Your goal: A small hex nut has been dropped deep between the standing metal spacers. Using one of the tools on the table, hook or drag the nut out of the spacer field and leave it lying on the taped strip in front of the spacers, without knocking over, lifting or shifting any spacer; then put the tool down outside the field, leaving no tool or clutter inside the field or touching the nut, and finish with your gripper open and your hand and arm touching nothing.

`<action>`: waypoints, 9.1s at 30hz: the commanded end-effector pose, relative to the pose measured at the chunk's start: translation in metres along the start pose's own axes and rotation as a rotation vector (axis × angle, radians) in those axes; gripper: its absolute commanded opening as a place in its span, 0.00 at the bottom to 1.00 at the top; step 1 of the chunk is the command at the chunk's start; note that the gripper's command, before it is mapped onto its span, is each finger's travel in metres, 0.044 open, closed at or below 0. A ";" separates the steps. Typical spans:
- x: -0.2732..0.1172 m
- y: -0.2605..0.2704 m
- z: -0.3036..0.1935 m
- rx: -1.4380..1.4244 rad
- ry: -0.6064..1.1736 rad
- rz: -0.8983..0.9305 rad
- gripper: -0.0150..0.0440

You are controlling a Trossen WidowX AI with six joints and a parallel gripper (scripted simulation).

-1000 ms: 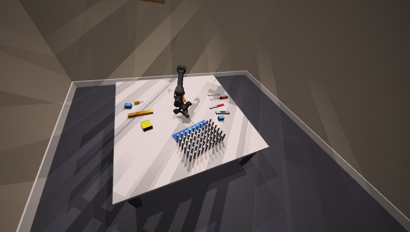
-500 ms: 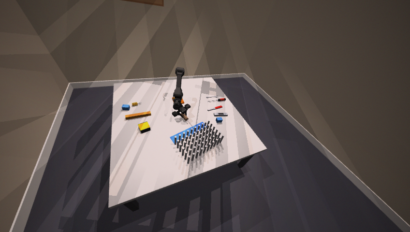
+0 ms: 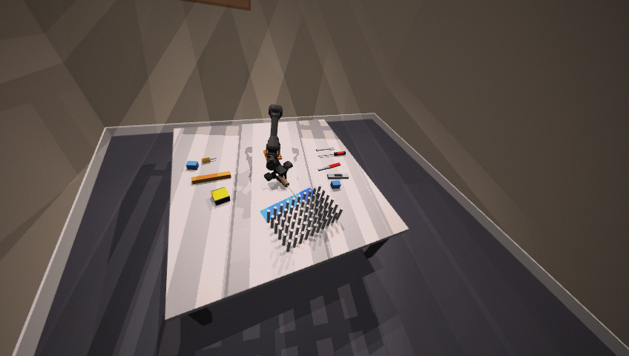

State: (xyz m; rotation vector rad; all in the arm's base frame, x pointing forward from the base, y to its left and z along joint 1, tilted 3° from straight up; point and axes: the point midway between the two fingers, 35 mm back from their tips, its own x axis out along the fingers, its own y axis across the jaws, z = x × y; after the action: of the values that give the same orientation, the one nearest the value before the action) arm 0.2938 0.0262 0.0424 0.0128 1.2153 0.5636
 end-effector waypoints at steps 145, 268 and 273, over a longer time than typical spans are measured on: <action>0.048 -0.004 0.085 -0.003 -0.020 -0.006 0.25; 0.025 -0.005 0.012 -0.005 -0.009 -0.005 0.25; 0.024 -0.005 0.009 -0.004 -0.008 -0.005 0.25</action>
State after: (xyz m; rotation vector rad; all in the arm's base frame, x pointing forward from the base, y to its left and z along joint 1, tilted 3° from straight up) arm 0.3122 0.0347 0.0227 0.0077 1.2061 0.5542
